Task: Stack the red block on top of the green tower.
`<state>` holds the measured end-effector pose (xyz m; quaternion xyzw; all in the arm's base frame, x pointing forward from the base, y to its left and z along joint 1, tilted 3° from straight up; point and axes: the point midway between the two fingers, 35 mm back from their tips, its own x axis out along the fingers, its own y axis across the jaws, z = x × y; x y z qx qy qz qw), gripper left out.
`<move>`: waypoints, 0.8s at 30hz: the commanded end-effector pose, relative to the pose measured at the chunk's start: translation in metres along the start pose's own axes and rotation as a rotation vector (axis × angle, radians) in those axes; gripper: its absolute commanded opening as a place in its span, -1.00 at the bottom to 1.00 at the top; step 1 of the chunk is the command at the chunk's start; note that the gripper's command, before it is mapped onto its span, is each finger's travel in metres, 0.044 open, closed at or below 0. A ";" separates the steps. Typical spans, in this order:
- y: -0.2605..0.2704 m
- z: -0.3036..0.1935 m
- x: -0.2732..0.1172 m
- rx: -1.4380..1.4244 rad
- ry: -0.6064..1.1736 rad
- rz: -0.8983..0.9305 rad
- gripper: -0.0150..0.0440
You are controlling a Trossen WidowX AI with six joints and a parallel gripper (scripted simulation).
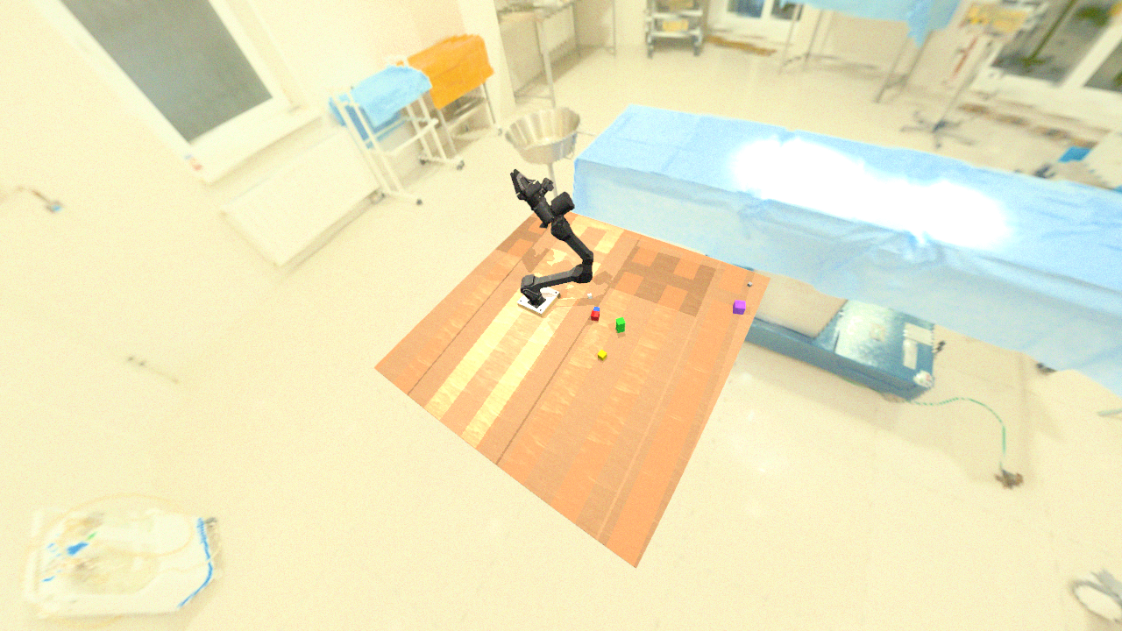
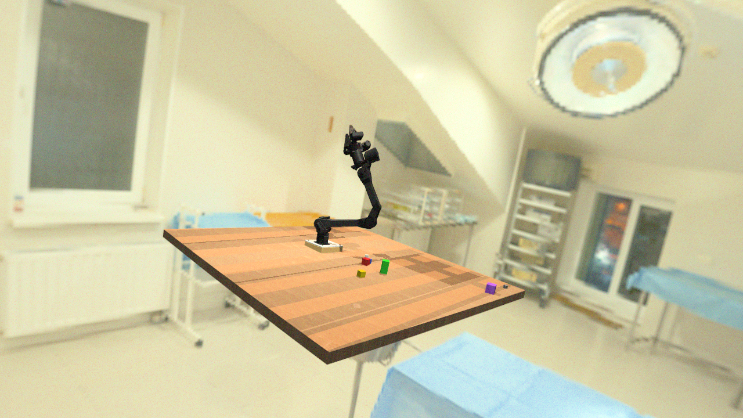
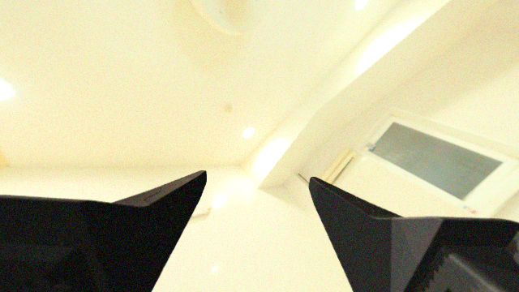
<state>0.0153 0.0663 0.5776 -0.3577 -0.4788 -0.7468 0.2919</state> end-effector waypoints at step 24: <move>-0.024 -0.188 0.028 0.336 0.762 0.029 1.00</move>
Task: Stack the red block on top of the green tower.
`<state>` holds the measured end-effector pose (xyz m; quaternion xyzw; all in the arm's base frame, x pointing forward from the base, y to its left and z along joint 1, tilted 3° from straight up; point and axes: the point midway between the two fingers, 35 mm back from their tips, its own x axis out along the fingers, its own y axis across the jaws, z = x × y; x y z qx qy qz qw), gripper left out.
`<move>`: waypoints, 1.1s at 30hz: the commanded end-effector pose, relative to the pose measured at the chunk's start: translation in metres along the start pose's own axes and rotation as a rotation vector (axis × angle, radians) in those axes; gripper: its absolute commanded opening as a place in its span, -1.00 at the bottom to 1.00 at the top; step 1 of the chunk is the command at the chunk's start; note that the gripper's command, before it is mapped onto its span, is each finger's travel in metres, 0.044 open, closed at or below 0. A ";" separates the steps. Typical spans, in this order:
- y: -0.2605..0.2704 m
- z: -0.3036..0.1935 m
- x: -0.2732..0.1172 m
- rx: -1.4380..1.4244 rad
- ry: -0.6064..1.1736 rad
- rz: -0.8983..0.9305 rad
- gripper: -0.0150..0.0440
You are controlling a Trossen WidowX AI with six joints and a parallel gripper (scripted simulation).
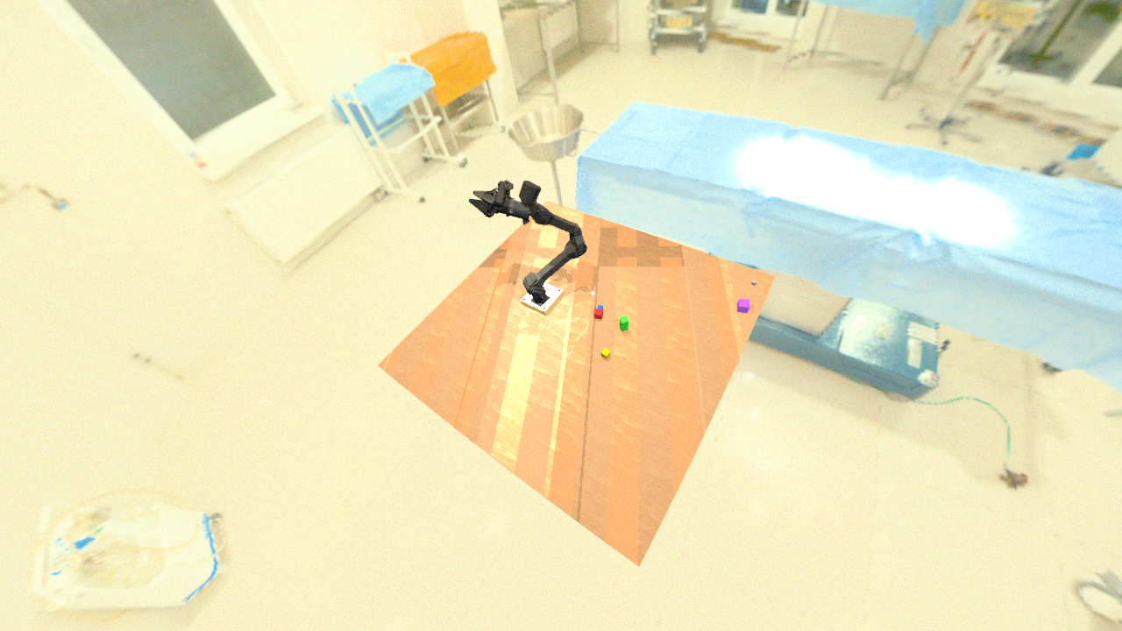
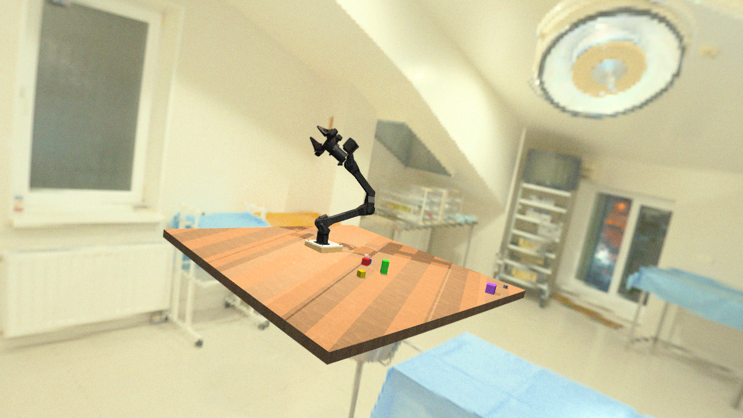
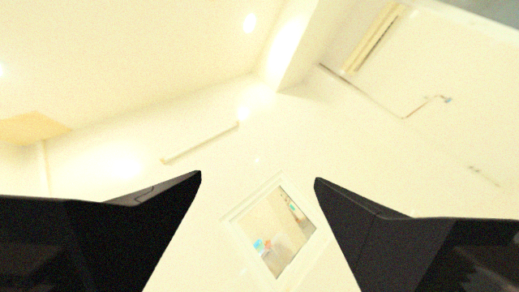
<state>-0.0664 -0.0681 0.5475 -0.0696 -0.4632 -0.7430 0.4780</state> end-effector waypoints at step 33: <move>0.056 -0.299 -0.067 0.257 1.309 0.103 1.00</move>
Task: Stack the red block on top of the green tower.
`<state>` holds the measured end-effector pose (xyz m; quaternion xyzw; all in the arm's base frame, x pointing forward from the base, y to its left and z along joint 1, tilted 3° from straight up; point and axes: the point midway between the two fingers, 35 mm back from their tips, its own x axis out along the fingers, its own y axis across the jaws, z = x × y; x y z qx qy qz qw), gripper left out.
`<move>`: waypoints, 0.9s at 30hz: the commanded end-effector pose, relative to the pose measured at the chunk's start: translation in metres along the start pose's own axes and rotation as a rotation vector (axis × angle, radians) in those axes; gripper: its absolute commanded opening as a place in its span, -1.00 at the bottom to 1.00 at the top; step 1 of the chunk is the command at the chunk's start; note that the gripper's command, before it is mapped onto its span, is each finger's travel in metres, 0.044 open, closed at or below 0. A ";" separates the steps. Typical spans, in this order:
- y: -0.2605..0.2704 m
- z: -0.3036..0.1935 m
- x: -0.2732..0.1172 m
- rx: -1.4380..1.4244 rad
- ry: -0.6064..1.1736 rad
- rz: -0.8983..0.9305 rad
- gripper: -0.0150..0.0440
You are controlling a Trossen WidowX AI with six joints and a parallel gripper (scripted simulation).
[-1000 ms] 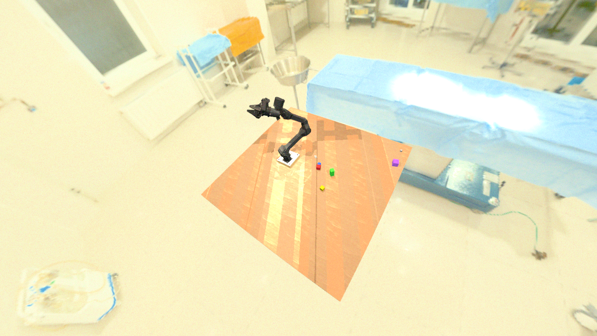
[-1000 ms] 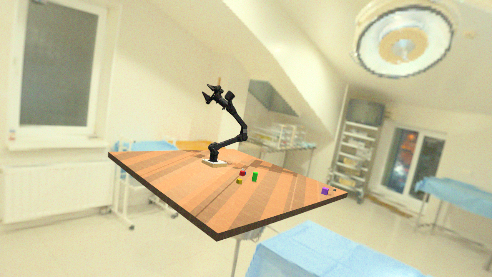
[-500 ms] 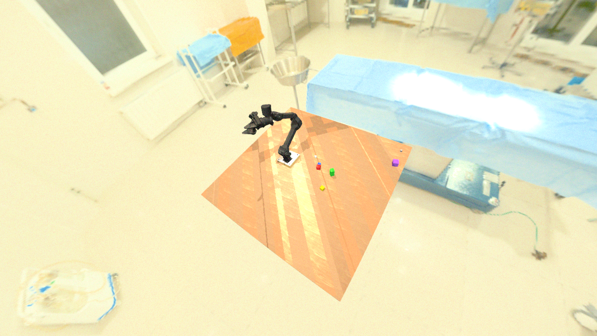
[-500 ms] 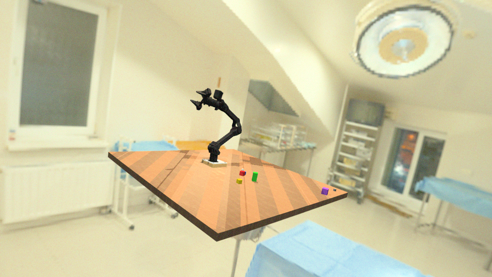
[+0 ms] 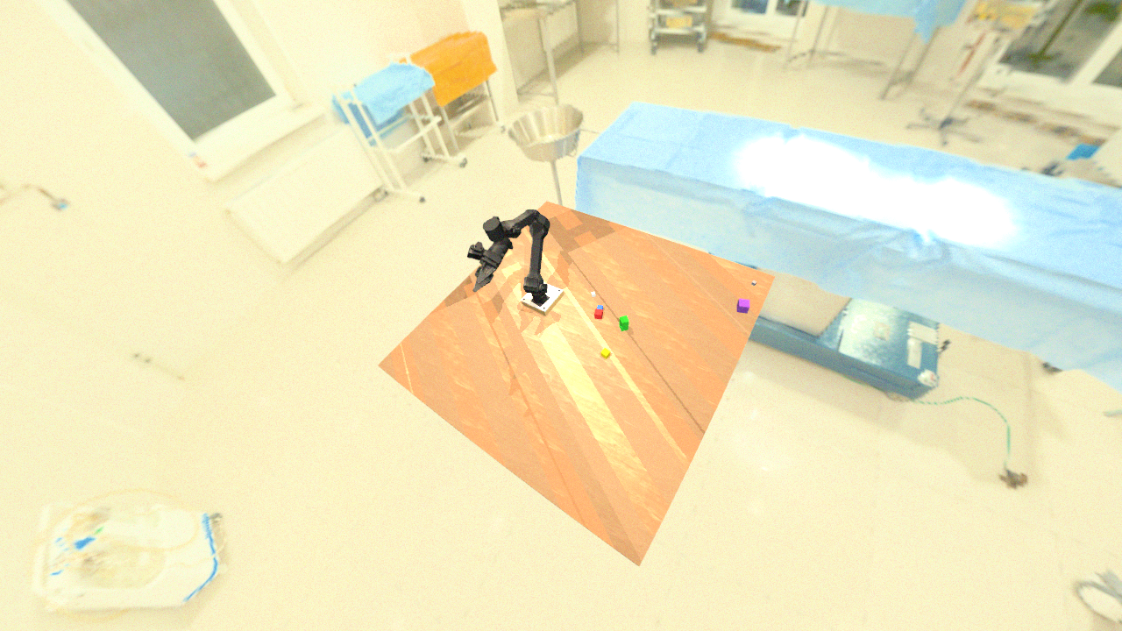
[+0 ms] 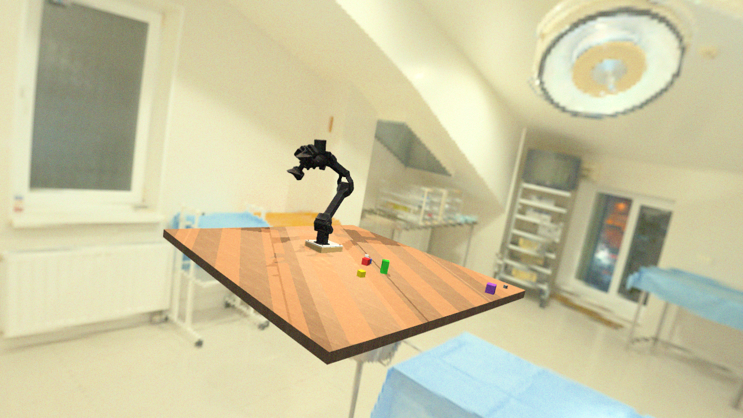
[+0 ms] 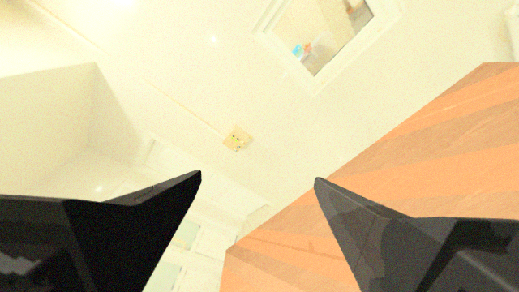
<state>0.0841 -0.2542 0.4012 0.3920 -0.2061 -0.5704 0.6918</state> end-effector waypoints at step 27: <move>0.002 -0.289 -0.025 -0.200 0.943 -0.181 1.00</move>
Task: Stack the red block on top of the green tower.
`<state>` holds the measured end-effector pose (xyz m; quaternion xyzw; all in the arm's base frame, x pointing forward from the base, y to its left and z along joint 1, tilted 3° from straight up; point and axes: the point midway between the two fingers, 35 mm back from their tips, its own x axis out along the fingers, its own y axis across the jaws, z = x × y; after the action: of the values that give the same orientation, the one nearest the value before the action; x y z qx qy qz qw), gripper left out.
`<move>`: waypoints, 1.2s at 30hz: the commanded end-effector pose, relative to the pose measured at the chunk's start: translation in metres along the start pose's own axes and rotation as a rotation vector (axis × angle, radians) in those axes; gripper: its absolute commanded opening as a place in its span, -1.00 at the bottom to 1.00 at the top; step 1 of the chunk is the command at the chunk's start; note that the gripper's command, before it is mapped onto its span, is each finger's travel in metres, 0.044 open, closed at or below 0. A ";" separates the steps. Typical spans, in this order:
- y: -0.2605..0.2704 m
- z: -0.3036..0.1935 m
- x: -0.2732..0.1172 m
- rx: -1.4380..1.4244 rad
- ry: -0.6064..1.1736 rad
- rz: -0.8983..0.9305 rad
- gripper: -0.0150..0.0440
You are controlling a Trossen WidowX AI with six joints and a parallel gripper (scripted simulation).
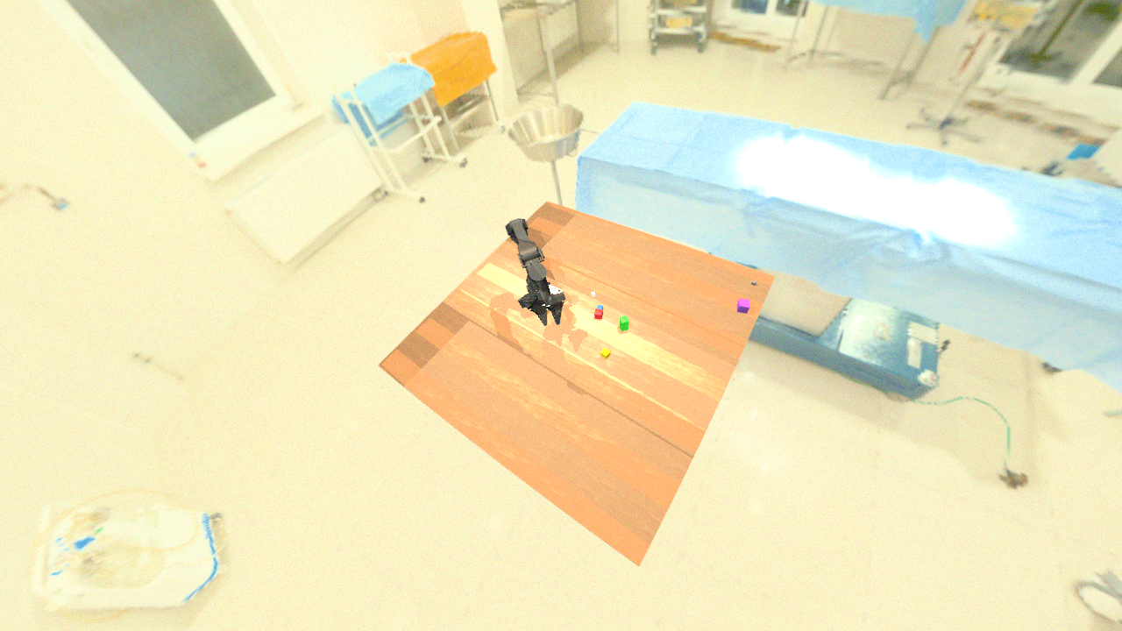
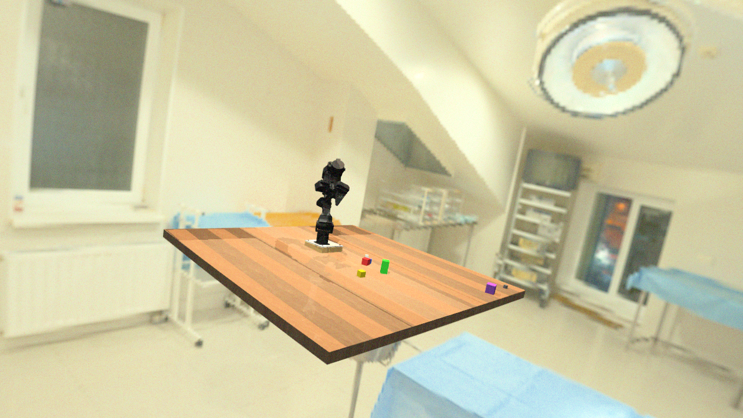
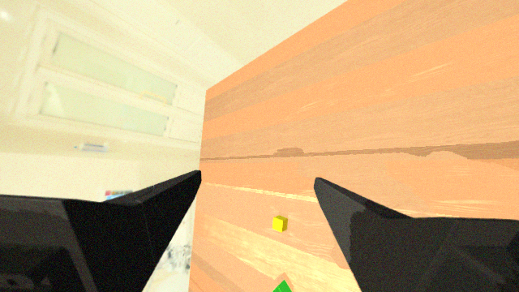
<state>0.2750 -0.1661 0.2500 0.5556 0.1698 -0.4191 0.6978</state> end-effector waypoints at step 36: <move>-0.101 -0.288 0.007 -0.540 0.582 -0.611 1.00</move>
<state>0.2698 0.0871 0.0918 0.3826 0.6056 -0.3687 0.5924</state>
